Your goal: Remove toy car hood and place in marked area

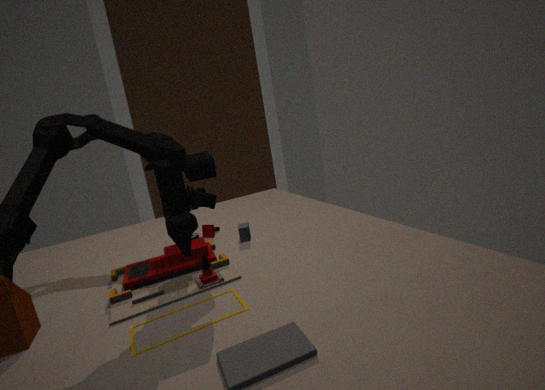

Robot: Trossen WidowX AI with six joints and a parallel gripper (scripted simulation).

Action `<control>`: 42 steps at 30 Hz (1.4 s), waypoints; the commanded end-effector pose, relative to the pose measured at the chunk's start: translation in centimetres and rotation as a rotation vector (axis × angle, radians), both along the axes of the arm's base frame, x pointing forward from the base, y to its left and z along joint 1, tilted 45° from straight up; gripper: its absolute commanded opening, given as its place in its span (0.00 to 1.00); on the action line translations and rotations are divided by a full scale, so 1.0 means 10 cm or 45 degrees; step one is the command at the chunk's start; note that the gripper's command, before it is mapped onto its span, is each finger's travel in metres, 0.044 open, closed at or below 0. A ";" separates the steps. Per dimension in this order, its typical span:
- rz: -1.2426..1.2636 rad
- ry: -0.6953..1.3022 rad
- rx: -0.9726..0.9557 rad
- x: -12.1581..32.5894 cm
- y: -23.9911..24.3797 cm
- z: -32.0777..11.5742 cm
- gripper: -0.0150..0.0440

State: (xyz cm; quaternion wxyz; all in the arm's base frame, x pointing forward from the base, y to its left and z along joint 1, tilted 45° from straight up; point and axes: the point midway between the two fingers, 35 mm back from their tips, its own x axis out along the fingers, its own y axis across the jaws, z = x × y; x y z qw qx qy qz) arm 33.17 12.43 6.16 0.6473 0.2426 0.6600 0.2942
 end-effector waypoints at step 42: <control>0.000 0.000 0.000 0.00 -0.03 0.02 0.25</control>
